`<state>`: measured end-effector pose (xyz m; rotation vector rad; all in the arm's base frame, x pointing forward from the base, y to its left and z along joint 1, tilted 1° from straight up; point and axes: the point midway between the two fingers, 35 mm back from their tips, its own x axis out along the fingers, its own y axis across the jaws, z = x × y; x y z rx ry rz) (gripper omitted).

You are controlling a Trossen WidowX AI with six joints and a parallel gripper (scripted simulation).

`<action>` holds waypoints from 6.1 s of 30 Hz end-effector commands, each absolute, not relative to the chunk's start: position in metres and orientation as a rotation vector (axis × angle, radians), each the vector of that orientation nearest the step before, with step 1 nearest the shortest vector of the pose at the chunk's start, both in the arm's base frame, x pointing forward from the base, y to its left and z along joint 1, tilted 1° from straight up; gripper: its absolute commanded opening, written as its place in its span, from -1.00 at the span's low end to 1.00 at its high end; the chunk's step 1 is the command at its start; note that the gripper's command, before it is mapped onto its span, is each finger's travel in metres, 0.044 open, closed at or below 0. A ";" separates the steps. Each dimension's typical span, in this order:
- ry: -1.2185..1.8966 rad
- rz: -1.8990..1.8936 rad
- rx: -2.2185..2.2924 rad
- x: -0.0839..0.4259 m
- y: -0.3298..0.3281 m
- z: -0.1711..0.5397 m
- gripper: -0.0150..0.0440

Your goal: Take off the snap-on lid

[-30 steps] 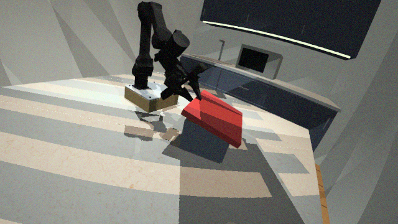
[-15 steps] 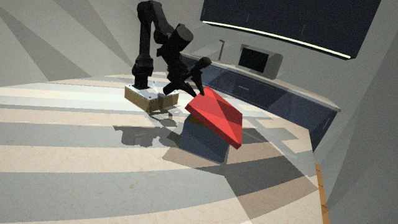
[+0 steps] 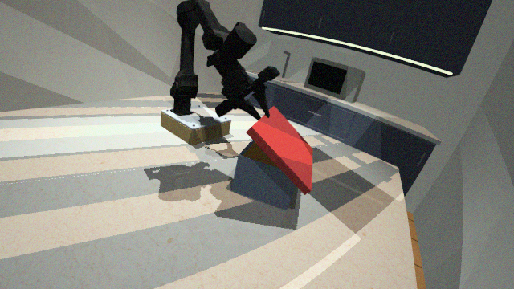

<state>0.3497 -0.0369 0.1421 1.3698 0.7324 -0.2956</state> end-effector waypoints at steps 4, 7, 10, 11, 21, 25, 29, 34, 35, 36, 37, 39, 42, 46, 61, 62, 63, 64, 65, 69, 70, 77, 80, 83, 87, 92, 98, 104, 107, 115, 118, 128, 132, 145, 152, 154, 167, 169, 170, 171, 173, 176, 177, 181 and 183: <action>0.727 -0.293 1.373 0.358 -0.035 0.153 -0.49; 0.727 -0.293 1.373 0.361 -0.033 0.157 -0.49; 0.727 -0.293 1.373 0.365 -0.032 0.162 -0.49; 0.727 -0.293 1.373 0.366 -0.032 0.163 -0.49; 0.727 -0.292 1.374 0.371 -0.030 0.176 -0.49; 0.727 -0.292 1.374 0.371 -0.030 0.181 -0.49; 0.726 -0.292 1.374 0.371 -0.030 0.187 -0.49; 0.726 -0.292 1.374 0.371 -0.029 0.193 -0.49; 0.726 -0.292 1.374 0.371 -0.029 0.194 -0.49; 0.726 -0.292 1.374 0.371 -0.029 0.196 -0.49; 0.726 -0.292 1.374 0.371 -0.029 0.197 -0.49; 0.726 -0.292 1.374 0.371 -0.029 0.200 -0.49; 0.726 -0.292 1.374 0.371 -0.029 0.204 -0.49; 0.726 -0.292 1.374 0.371 -0.029 0.209 -0.49; 0.727 -0.292 1.374 0.367 -0.023 0.208 -0.49; 0.727 -0.292 1.374 0.366 -0.021 0.208 -0.49; 0.727 -0.292 1.374 0.365 -0.019 0.207 -0.49; 0.727 -0.292 1.375 0.364 -0.017 0.207 -0.49; 0.727 -0.292 1.375 0.363 -0.016 0.207 -0.49; 0.728 -0.292 1.375 0.360 -0.008 0.207 -0.49; 0.728 -0.292 1.376 0.359 -0.006 0.207 -0.49; 0.728 -0.292 1.377 0.353 0.006 0.206 -0.49; 0.729 -0.292 1.377 0.351 0.012 0.206 -0.49; 0.729 -0.292 1.378 0.348 0.017 0.206 -0.49; 0.729 -0.292 1.378 0.345 0.025 0.206 -0.49; 0.730 -0.292 1.379 0.341 0.034 0.206 -0.49; 0.730 -0.292 1.380 0.336 0.045 0.205 -0.49; 0.731 -0.292 1.381 0.331 0.056 0.205 -0.49; 0.731 -0.292 1.381 0.329 0.061 0.205 -0.49; 0.732 -0.291 1.383 0.322 0.076 0.205 -0.49; 0.732 -0.291 1.383 0.320 0.081 0.205 -0.49; 0.733 -0.291 1.385 0.311 0.100 0.204 -0.49; 0.734 -0.291 1.386 0.308 0.107 0.204 -0.49; 0.735 -0.291 1.388 0.297 0.131 0.204 -0.49; 0.736 -0.291 1.389 0.292 0.143 0.204 -0.49; 0.736 -0.291 1.389 0.290 0.147 0.204 -0.49; 0.738 -0.292 1.391 0.279 0.171 0.203 -0.49; 0.738 -0.292 1.391 0.278 0.175 0.203 -0.49; 0.738 -0.292 1.391 0.277 0.176 0.203 -0.49; 0.738 -0.292 1.392 0.276 0.178 0.203 -0.49; 0.738 -0.292 1.392 0.274 0.182 0.203 -0.49; 0.739 -0.292 1.392 0.272 0.187 0.203 -0.49; 0.739 -0.292 1.392 0.271 0.189 0.203 -0.49; 0.739 -0.292 1.393 0.268 0.196 0.203 -0.49; 0.740 -0.292 1.393 0.266 0.200 0.203 -0.49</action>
